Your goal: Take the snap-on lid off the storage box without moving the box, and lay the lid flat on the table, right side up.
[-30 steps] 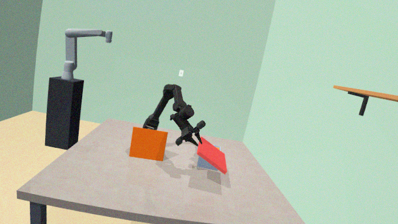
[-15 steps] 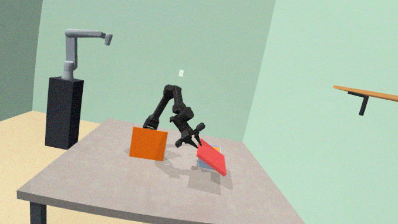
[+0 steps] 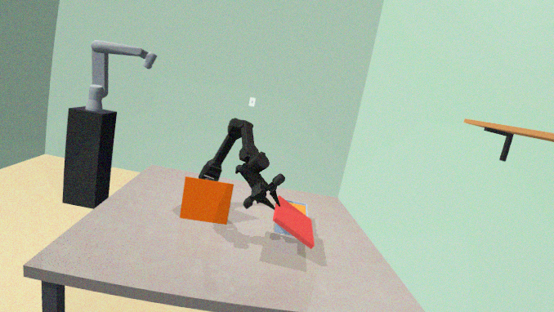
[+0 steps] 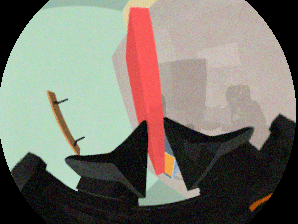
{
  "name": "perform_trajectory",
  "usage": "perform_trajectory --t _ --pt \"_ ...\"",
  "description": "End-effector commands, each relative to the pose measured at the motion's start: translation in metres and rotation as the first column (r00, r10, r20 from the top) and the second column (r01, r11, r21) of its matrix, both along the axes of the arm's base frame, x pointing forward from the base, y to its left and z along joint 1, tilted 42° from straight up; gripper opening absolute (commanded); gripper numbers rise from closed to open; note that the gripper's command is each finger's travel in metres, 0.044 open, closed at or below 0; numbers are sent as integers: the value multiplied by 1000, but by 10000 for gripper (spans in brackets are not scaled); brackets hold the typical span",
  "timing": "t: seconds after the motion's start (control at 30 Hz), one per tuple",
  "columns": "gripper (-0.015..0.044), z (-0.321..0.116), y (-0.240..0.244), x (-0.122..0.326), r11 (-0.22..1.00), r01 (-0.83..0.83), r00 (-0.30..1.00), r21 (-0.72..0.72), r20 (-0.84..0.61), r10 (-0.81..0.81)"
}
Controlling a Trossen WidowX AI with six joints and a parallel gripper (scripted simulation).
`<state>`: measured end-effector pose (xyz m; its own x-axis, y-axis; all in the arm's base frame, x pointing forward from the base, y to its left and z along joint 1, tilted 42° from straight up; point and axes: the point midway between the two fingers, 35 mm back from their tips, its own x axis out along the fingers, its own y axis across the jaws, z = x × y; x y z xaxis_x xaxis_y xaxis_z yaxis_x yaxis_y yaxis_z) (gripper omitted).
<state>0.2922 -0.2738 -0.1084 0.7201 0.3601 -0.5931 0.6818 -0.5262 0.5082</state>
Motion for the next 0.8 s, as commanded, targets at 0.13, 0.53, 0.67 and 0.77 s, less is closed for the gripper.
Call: perform_trajectory --t 0.13,0.53,0.67,0.77 --pt "0 -5 6 0 1000 2 1000 7 6 -2" --pt "0 -13 12 -1 1000 2 1000 8 6 -2" --pt "0 -15 14 -1 1000 2 1000 8 6 -2" --pt "0 -17 16 -1 1000 2 1000 8 6 -2"
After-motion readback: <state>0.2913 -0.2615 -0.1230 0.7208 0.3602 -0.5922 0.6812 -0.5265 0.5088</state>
